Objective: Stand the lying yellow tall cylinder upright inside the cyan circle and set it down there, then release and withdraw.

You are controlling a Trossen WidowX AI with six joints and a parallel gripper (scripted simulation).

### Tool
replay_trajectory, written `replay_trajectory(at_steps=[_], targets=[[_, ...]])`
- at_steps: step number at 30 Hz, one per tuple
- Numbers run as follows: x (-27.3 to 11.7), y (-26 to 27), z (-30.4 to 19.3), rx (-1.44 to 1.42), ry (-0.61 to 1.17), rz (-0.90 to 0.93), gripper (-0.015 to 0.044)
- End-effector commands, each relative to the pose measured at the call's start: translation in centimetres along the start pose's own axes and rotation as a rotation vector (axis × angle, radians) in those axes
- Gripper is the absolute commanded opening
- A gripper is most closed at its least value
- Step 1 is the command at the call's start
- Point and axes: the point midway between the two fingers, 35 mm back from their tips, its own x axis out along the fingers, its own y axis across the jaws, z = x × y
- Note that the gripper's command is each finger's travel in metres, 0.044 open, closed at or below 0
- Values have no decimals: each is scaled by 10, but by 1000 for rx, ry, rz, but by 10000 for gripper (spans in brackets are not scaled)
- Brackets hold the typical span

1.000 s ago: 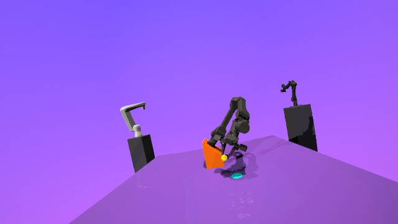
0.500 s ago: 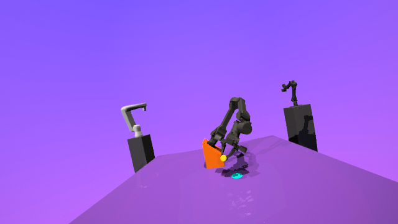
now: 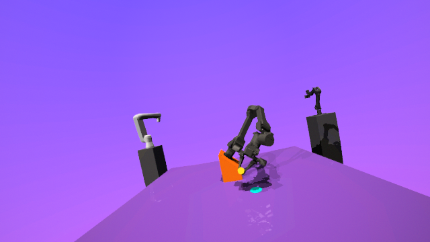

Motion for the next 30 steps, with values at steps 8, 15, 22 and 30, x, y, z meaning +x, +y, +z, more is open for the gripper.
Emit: replay_trajectory(at_steps=[8, 15, 22, 30], targets=[[1, 0, 1, 11, -69, -22, 105], [1, 0, 1, 18, -113, -32, 105], [0, 1, 2, 26, -159, -38, 105], [0, 2, 3, 37, -211, -42, 105]])
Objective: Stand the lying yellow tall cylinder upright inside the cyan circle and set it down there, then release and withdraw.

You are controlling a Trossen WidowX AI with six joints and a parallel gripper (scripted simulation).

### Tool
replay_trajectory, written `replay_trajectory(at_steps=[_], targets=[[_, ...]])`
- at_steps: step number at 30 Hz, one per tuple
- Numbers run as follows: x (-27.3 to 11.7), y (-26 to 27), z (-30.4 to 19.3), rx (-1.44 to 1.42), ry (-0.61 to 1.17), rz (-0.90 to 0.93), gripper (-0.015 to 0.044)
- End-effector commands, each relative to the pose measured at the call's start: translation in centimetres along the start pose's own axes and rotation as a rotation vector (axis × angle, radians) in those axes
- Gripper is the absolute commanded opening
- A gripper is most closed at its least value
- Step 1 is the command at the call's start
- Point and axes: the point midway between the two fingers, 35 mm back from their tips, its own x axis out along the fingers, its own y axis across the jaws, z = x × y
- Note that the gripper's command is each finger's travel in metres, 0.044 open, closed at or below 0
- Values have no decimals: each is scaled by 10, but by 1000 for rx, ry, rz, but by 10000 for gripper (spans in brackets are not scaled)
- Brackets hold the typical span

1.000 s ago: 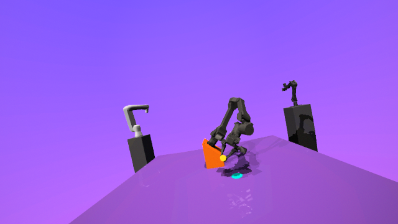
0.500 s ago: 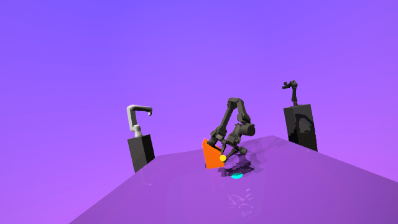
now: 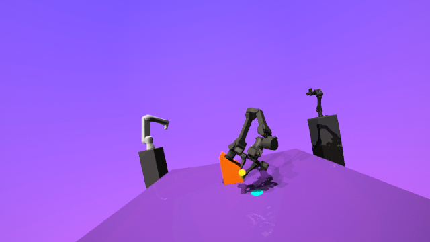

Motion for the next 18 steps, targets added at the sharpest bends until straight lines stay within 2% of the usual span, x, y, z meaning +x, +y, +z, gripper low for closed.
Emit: replay_trajectory(at_steps=[1, 18], targets=[[0, 0, 0, 8, -27, -4, 105], [-3, 2, 2, 41, -139, -1, 105]])
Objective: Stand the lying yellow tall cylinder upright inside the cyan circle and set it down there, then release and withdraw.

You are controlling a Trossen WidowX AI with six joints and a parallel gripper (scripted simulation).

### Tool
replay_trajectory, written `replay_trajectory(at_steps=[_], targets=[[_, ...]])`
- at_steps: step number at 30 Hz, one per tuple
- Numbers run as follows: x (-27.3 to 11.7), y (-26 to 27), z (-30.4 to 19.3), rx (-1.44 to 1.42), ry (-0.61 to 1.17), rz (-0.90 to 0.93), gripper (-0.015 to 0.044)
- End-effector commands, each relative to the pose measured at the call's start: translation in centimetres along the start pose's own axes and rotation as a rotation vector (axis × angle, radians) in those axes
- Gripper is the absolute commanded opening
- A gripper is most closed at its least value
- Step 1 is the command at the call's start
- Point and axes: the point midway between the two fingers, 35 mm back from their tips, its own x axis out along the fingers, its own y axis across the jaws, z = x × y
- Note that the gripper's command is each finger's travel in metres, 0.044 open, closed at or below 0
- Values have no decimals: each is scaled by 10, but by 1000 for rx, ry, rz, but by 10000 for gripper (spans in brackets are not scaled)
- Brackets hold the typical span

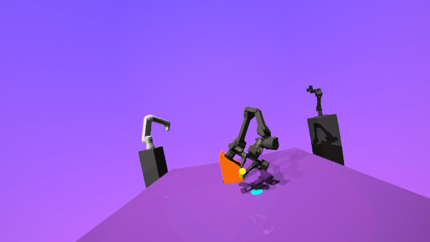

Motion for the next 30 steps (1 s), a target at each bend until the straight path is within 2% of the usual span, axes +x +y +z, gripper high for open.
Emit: replay_trajectory(at_steps=[1, 30], targets=[[-1, 0, 0, 11, -27, 0, 105], [-9, 4, 5, 89, -214, 38, 105]])
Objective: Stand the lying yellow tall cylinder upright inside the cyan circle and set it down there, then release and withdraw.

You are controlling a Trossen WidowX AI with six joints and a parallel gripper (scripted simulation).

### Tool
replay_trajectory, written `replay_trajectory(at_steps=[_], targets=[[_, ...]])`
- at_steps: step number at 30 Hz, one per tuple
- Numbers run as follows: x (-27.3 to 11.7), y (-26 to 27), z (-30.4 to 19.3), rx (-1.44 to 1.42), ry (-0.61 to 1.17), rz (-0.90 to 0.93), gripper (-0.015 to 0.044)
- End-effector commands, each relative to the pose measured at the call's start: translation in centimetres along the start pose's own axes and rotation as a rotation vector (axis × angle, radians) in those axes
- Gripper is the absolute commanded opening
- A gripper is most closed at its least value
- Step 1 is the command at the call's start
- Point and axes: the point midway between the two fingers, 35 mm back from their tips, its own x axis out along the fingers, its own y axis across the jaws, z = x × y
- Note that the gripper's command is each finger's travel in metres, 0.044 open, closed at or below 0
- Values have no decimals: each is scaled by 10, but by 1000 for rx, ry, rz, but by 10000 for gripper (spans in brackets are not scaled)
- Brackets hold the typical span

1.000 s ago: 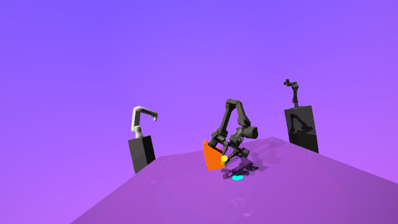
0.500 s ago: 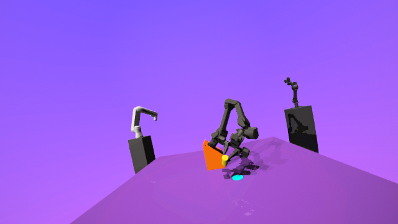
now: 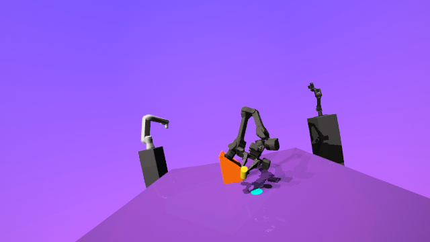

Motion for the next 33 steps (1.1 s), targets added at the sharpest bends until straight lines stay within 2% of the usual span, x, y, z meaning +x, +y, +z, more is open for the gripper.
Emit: replay_trajectory(at_steps=[1, 33], targets=[[-1, 0, 1, 15, -27, 5, 105], [-14, 5, 6, 138, -215, 87, 105]])
